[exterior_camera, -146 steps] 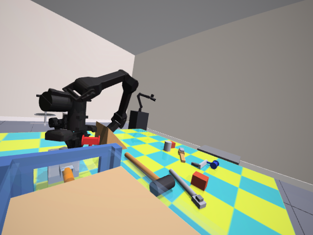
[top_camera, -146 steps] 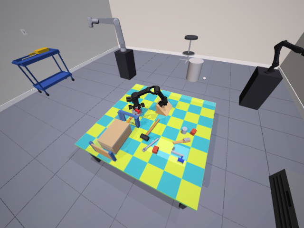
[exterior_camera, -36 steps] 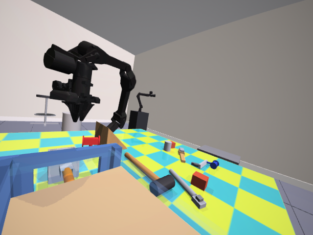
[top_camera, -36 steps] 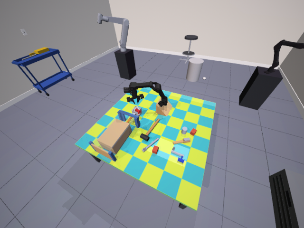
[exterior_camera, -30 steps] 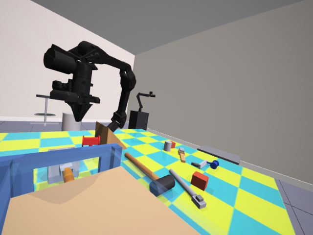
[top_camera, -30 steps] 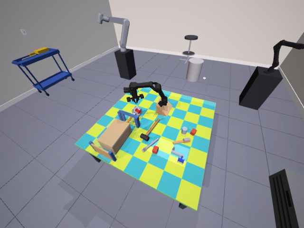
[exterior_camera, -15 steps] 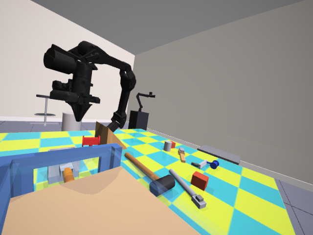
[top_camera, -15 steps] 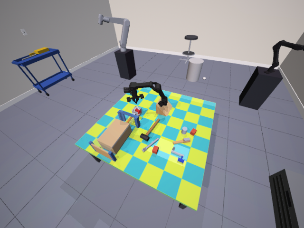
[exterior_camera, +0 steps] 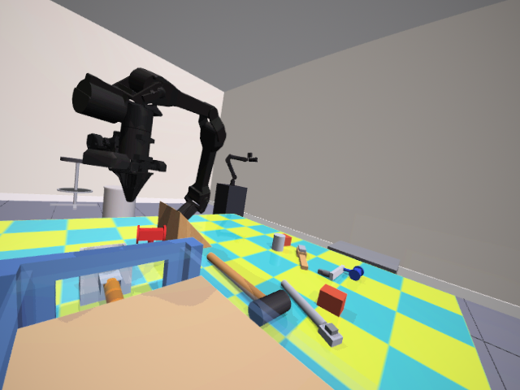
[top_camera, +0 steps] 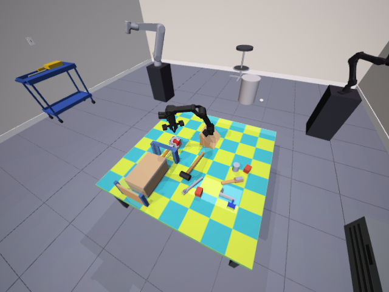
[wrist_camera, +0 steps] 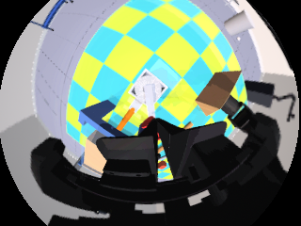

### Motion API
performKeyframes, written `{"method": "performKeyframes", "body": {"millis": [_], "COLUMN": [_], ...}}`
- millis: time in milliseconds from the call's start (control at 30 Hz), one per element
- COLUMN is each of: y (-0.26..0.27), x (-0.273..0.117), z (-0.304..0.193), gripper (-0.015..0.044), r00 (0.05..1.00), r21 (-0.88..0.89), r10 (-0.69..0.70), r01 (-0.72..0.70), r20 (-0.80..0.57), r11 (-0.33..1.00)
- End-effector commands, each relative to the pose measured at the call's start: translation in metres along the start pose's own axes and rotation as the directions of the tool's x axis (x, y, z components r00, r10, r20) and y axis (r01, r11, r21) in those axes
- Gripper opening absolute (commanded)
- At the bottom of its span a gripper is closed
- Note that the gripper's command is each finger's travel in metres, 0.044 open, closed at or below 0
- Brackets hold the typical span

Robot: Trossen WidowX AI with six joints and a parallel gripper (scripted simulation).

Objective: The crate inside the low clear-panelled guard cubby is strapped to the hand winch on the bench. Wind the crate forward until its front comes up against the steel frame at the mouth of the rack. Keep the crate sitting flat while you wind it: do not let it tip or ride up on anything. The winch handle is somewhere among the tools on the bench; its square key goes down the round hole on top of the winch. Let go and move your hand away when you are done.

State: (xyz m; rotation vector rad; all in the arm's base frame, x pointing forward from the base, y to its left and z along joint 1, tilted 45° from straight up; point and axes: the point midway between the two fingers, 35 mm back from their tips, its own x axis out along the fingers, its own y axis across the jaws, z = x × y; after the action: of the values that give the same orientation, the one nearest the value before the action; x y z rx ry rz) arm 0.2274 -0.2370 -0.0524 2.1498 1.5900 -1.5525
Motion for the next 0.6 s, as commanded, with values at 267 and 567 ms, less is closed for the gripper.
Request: {"method": "performKeyframes", "body": {"millis": [267,567], "y": [0.000,0.001], "x": [0.000,0.003], "z": [0.000,-0.012], "gripper": [0.0000,0.0079], "r00": [1.000,0.995], "r21": [0.000,-0.116], "r10": [0.000,0.031], "r01": [0.000,-0.021], "r20": [0.000,0.090], "r11": [1.000,0.993]}}
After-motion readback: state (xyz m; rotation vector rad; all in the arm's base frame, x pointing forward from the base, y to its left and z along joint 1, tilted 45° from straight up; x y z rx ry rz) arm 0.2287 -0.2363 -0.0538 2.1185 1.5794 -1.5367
